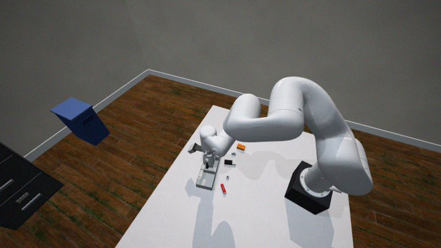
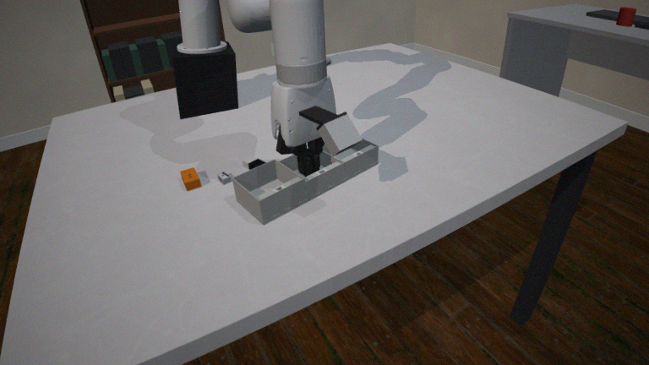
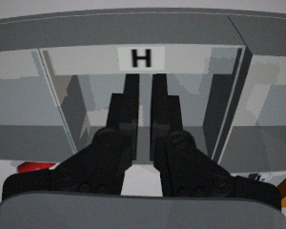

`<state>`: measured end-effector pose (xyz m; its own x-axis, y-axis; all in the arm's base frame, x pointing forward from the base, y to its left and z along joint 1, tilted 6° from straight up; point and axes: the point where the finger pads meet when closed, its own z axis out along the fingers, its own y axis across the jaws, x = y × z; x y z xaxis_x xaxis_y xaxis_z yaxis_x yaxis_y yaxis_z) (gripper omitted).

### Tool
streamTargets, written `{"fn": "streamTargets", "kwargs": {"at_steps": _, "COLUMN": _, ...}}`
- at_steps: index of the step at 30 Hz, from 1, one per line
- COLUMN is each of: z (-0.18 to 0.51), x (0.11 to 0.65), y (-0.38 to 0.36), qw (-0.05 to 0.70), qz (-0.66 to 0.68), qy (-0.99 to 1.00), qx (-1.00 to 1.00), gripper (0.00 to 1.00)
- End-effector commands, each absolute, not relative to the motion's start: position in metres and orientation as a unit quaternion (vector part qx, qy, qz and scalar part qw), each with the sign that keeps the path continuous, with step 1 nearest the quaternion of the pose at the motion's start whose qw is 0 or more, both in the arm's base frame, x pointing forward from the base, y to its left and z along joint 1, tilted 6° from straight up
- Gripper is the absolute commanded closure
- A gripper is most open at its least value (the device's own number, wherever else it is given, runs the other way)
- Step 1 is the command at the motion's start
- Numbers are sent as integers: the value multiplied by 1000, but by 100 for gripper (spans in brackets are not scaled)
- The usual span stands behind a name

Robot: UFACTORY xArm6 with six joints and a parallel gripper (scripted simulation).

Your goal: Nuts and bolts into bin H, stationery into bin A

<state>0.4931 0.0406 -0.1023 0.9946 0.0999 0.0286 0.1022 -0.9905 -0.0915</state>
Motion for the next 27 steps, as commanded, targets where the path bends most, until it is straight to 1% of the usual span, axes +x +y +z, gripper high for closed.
{"fn": "streamTargets", "kwargs": {"at_steps": 1, "z": -101, "x": 495, "y": 41, "qw": 46, "qz": -14, "qy": -51, "qx": -998, "gripper": 93}}
{"fn": "streamTargets", "kwargs": {"at_steps": 11, "z": -101, "x": 495, "y": 41, "qw": 46, "qz": -14, "qy": -51, "qx": -998, "gripper": 93}}
{"fn": "streamTargets", "kwargs": {"at_steps": 27, "z": -82, "x": 494, "y": 39, "qw": 46, "qz": -14, "qy": -51, "qx": -998, "gripper": 93}}
